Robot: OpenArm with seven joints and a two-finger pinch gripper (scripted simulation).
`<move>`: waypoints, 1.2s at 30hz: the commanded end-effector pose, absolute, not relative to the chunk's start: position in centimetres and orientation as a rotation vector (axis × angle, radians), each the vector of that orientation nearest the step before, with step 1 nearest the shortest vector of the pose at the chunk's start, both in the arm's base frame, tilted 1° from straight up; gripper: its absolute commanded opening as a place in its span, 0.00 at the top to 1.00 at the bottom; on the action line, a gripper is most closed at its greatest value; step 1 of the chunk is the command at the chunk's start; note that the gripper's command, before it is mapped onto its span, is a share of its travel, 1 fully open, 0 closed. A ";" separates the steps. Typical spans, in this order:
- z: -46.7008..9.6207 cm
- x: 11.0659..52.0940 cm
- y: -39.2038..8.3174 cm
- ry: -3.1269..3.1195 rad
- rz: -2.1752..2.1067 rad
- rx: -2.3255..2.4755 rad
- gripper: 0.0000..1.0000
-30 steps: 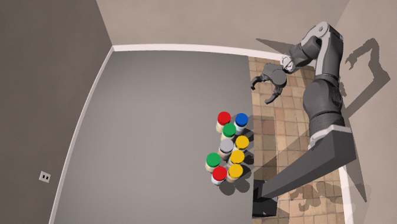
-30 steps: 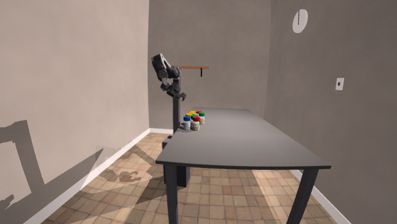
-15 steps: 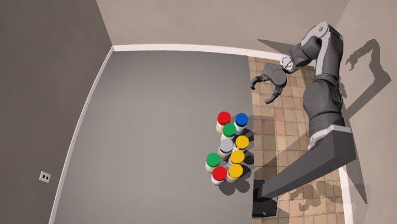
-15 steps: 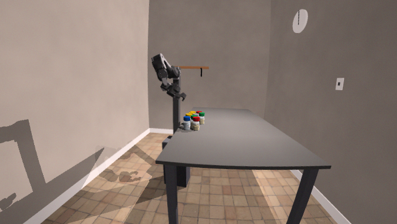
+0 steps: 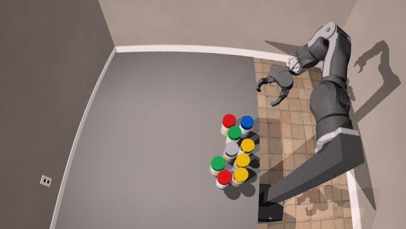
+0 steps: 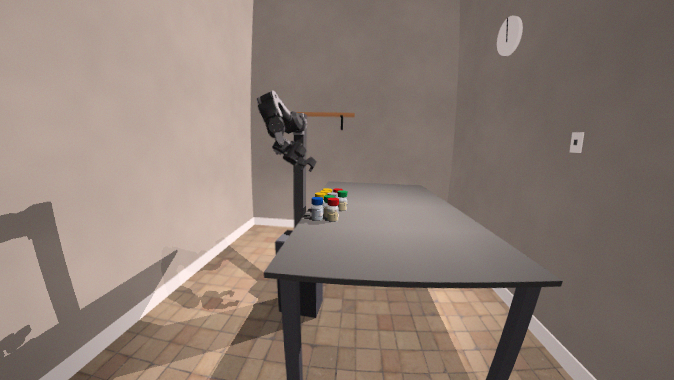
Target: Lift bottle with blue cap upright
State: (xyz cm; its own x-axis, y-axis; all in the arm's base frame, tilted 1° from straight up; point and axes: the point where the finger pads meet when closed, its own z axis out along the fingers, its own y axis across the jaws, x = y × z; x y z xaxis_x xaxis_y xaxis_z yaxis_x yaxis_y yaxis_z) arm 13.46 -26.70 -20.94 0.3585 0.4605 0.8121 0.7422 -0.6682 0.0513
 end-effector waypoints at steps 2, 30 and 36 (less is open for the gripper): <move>-20.9 13.5 -26.7 -1.063 -1.218 -2.301 0.55; -20.6 12.6 -22.8 -1.481 -1.082 -1.995 0.55; -20.6 12.1 -22.0 -1.640 -1.025 -1.874 0.55</move>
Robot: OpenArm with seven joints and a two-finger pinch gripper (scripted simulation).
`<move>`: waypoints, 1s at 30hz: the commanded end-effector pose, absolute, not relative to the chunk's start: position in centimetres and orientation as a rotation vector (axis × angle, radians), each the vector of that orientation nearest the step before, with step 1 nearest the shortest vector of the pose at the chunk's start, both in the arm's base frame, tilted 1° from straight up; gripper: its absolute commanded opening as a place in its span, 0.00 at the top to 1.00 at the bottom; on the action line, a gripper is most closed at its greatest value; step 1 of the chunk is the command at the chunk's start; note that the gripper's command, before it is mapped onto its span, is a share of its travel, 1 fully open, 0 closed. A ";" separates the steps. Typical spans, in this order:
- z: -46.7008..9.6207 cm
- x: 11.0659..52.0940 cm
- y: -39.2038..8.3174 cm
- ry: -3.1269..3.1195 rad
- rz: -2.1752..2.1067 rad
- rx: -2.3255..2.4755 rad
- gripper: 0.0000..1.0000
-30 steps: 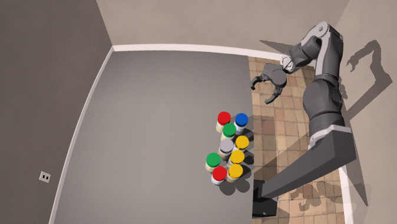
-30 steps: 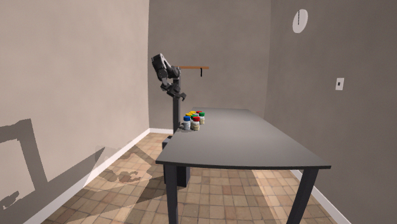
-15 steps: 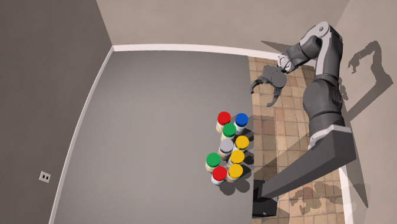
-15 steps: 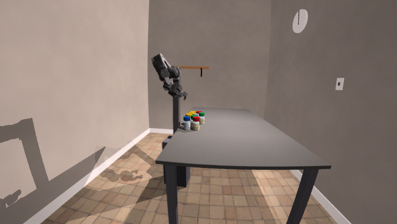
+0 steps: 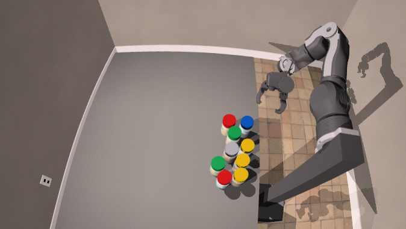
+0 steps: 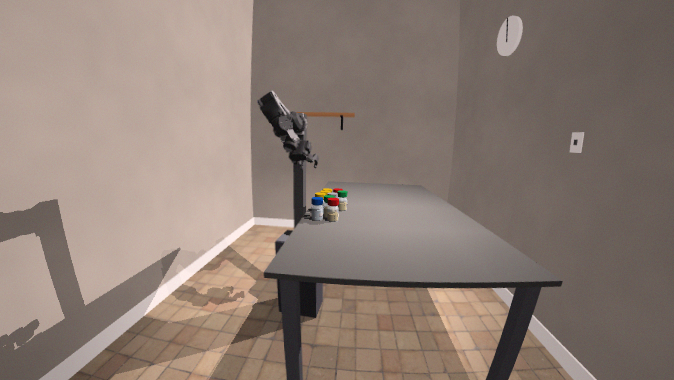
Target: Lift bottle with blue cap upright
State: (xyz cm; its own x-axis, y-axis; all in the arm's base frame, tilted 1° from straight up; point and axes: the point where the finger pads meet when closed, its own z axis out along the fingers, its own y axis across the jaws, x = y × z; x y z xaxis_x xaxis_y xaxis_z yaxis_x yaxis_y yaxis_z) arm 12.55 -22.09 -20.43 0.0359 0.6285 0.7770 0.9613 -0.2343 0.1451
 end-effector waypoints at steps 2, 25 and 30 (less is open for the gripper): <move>-20.7 11.8 -21.5 -1.717 -0.991 -1.809 0.55; -21.2 10.2 -20.2 -2.219 -0.728 -1.334 0.55; -21.2 10.2 -20.2 -2.219 -0.728 -1.334 0.55</move>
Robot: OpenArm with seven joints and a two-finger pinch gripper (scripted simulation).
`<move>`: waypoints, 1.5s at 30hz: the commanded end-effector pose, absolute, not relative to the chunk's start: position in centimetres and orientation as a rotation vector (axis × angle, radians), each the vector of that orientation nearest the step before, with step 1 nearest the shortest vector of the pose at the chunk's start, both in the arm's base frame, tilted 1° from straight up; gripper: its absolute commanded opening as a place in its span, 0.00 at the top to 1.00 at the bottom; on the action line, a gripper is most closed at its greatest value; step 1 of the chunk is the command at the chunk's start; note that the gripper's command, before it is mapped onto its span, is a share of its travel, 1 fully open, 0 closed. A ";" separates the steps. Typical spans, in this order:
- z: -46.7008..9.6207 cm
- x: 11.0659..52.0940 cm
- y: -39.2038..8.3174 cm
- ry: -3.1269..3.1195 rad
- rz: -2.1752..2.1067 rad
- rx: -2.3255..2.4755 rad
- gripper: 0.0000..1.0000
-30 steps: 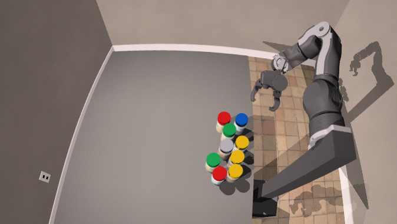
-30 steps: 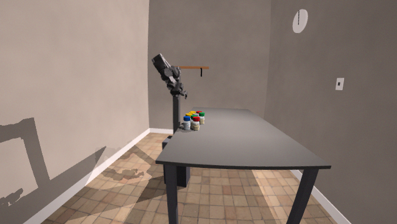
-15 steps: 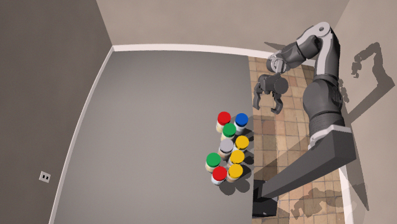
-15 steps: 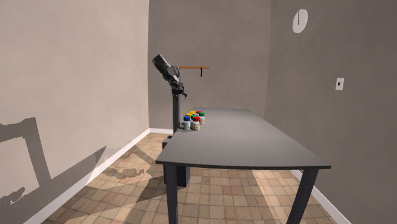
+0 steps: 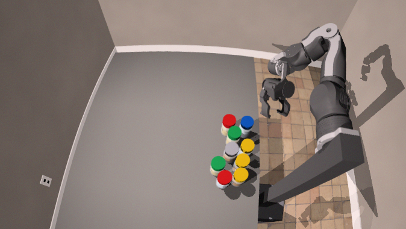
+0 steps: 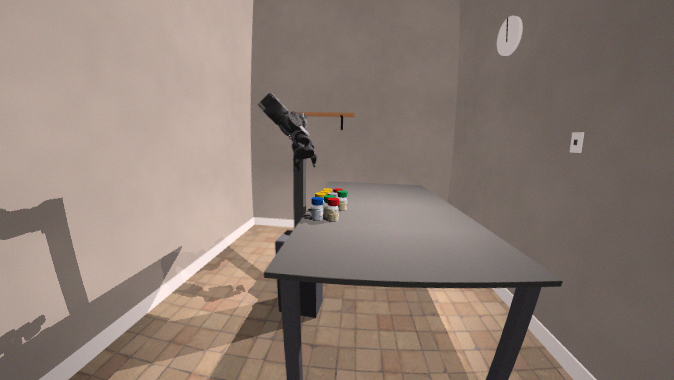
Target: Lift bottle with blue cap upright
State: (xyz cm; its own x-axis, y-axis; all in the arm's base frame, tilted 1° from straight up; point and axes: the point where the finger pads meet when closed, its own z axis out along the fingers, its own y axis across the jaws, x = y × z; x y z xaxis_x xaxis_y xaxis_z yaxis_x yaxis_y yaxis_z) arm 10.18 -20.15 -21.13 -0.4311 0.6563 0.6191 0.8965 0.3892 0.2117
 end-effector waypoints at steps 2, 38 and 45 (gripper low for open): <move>-21.2 10.2 -20.4 -2.287 -0.695 -1.269 0.55; -21.3 13.3 -23.4 -2.960 -0.156 -0.490 0.55; -20.7 15.3 -24.4 -3.112 0.027 -0.259 0.55</move>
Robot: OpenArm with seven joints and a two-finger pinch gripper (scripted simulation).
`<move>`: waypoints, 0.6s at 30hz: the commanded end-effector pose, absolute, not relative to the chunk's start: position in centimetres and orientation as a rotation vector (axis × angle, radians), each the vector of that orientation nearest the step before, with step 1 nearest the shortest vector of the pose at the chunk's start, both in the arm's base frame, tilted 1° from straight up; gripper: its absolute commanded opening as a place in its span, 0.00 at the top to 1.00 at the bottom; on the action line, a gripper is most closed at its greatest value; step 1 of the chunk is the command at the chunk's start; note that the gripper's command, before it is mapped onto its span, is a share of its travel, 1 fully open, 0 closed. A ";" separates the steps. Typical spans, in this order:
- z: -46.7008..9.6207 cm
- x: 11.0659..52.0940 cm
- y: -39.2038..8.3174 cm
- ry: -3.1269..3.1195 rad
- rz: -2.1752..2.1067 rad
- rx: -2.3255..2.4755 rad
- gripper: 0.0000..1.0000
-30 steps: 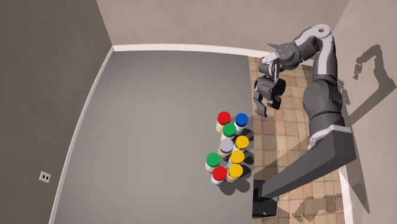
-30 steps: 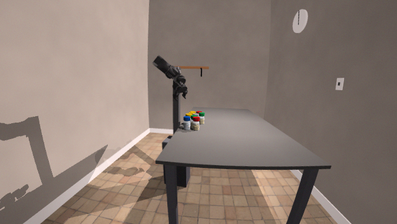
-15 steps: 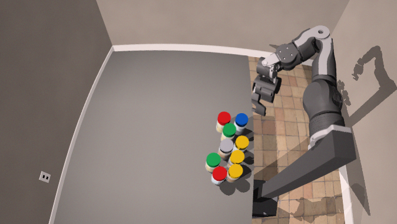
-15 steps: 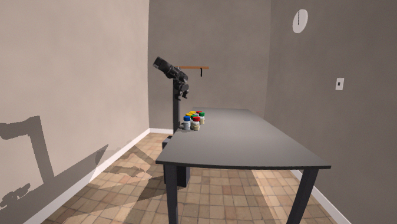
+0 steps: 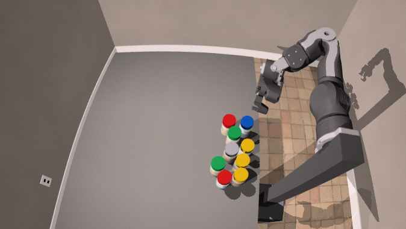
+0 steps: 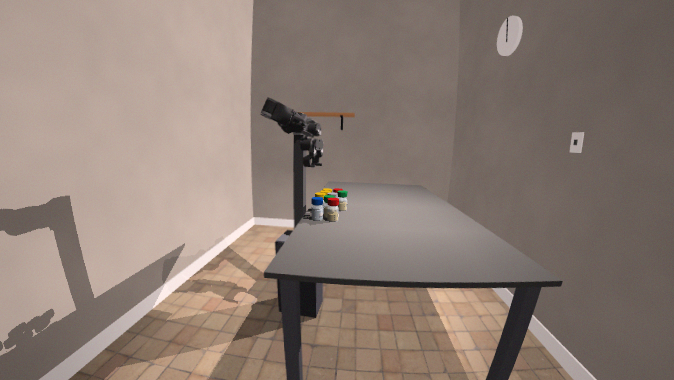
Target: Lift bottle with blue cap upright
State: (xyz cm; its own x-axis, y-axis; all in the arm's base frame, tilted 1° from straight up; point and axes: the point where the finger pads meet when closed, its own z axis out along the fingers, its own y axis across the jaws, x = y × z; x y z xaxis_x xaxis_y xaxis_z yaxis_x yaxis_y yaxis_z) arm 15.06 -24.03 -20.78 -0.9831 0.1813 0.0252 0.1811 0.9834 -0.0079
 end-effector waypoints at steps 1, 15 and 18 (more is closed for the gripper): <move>-20.7 15.3 -24.4 -3.112 0.027 -0.259 0.55; -24.2 15.5 -25.0 -3.109 0.014 -0.334 0.55; -24.6 15.6 -25.1 -3.109 0.011 -0.341 0.55</move>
